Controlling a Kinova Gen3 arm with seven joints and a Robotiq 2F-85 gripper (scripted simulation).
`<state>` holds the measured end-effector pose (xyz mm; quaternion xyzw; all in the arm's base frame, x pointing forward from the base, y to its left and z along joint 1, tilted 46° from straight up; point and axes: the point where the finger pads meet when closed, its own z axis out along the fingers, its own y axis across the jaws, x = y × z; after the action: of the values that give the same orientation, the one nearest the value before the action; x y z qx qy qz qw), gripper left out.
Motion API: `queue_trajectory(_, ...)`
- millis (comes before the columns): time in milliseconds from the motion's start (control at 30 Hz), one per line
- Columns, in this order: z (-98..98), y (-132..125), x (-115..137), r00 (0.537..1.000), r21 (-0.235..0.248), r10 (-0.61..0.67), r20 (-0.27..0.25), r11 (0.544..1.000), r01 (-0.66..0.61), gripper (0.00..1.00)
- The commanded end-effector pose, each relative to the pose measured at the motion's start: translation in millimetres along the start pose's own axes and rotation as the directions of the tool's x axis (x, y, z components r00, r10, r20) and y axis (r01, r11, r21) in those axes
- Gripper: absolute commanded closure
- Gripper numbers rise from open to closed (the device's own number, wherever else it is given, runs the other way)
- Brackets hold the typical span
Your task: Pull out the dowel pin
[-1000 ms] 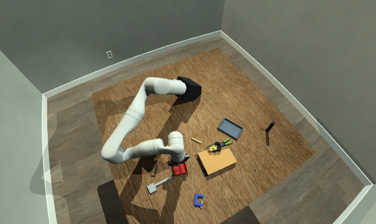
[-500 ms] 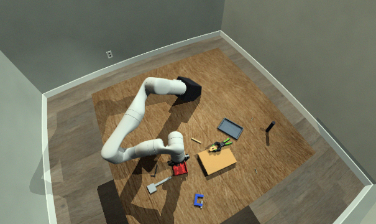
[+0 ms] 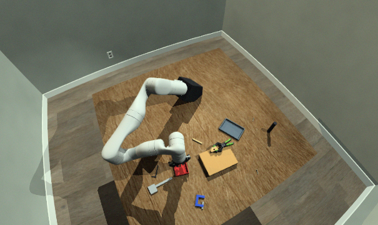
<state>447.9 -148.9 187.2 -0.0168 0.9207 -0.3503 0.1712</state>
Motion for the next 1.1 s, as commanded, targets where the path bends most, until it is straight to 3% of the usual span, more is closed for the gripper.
queue_trajectory(0,-2.3,0,0,1.000,0.000,0.000,0.002,1.000,0.000,0.66)
queue_trajectory(467,-25.3,0,0,1.000,0.000,0.000,0.002,1.000,0.000,0.66)
queue_trajectory(1067,-80.4,0,0,1.000,0.000,0.000,0.002,1.000,0.000,0.66)
